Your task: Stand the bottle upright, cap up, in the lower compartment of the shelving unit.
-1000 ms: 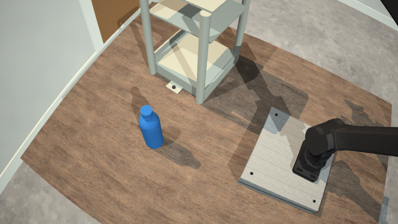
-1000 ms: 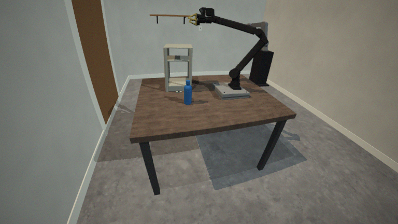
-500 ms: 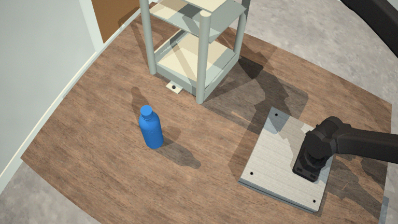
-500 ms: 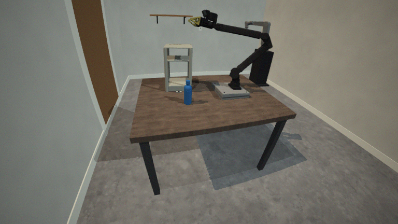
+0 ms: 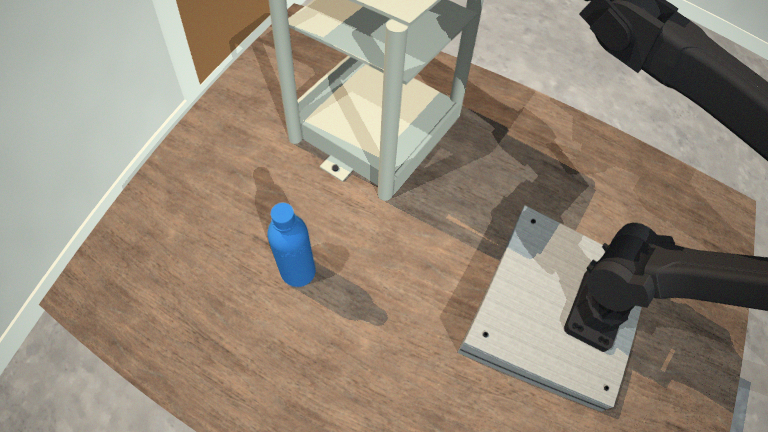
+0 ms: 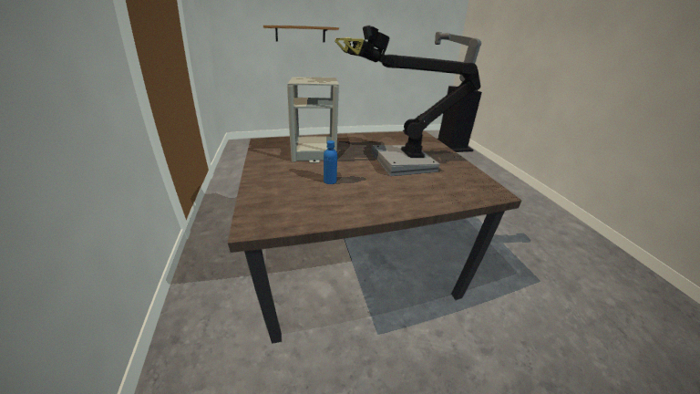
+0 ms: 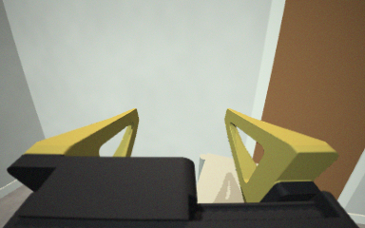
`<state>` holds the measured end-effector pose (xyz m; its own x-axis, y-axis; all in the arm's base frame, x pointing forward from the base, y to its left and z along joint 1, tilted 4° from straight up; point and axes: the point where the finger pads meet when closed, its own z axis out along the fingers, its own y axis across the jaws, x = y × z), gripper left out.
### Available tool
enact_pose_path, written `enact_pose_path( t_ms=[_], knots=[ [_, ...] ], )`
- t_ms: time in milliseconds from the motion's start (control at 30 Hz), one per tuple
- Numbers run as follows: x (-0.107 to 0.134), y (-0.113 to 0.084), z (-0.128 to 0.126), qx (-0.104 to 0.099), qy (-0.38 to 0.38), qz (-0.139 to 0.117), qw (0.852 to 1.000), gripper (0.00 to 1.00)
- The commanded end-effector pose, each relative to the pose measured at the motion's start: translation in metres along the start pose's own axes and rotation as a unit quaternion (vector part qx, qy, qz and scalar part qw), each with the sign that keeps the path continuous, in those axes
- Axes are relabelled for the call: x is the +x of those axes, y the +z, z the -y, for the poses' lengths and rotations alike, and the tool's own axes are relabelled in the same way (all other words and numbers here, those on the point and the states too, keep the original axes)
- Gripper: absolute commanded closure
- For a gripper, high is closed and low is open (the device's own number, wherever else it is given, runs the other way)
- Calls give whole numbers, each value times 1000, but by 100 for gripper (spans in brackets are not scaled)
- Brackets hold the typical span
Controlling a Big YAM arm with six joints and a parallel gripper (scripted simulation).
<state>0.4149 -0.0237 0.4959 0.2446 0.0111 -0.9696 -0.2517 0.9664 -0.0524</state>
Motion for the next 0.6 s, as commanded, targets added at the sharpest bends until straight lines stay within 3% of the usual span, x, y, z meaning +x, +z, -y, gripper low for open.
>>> enact_pose_path(
  t_ms=[0, 100, 167, 567],
  knots=[
    [11, 5, -22, -22, 19, 9, 1000, 9],
    [27, 7, -41, -41, 39, 5, 998, 9],
    [27, 7, -41, -41, 39, 5, 998, 9],
    [78, -1, -116, -110, 103, -11, 989, 9]
  ],
)
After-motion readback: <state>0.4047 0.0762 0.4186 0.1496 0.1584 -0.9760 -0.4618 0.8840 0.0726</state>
